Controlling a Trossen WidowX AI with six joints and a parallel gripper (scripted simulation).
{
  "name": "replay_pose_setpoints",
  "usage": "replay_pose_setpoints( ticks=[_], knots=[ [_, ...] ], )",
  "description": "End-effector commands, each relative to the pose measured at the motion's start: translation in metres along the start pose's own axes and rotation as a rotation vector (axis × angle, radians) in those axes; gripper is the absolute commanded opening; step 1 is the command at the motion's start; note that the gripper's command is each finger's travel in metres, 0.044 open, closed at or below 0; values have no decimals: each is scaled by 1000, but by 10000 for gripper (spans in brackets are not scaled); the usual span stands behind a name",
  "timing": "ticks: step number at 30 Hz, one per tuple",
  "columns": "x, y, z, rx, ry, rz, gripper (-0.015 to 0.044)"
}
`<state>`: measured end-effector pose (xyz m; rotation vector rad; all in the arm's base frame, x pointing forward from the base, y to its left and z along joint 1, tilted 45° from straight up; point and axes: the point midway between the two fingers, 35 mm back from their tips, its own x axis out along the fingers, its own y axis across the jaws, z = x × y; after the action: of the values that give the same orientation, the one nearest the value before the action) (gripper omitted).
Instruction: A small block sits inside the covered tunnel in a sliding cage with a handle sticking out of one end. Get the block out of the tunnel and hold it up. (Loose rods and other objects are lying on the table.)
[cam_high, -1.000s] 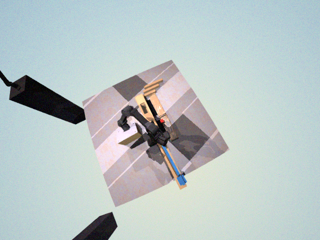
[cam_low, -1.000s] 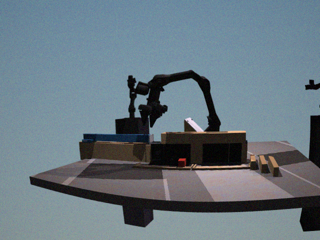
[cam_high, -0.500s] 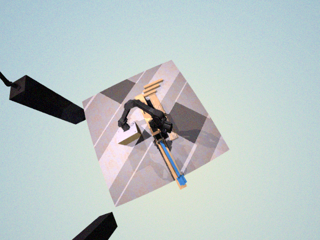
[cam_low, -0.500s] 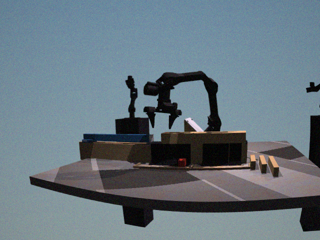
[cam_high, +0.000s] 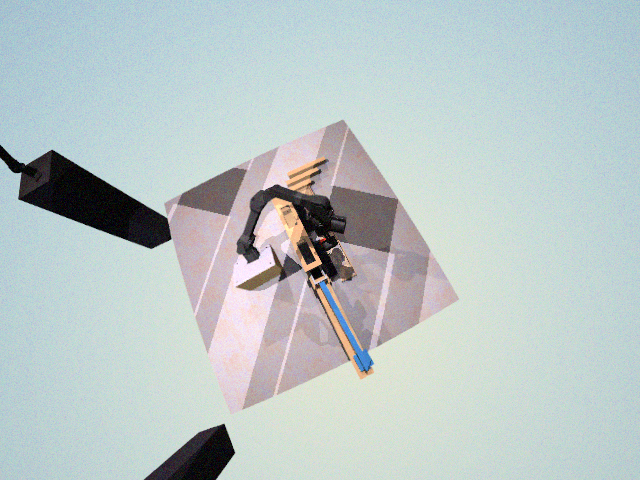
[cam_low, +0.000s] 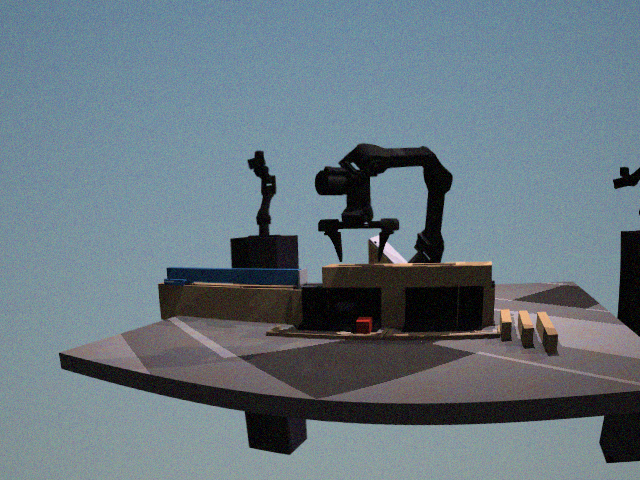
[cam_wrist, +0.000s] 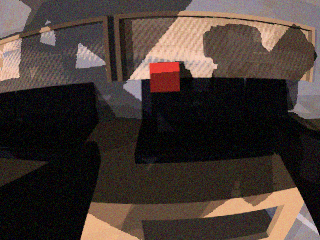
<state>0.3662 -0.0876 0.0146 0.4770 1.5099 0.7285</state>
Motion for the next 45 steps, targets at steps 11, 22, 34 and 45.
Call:
replay_pose_setpoints(
  ticks=[11, 22, 34, 45],
  knots=[
    [4, 8, 5, 74, 1, 7, 440],
    [22, 6, 8, 74, 1, 5, 440],
    [42, 5, 11, 74, 0, 3, 440],
    [60, 4, 13, 74, -1, 2, 440]
  ],
)
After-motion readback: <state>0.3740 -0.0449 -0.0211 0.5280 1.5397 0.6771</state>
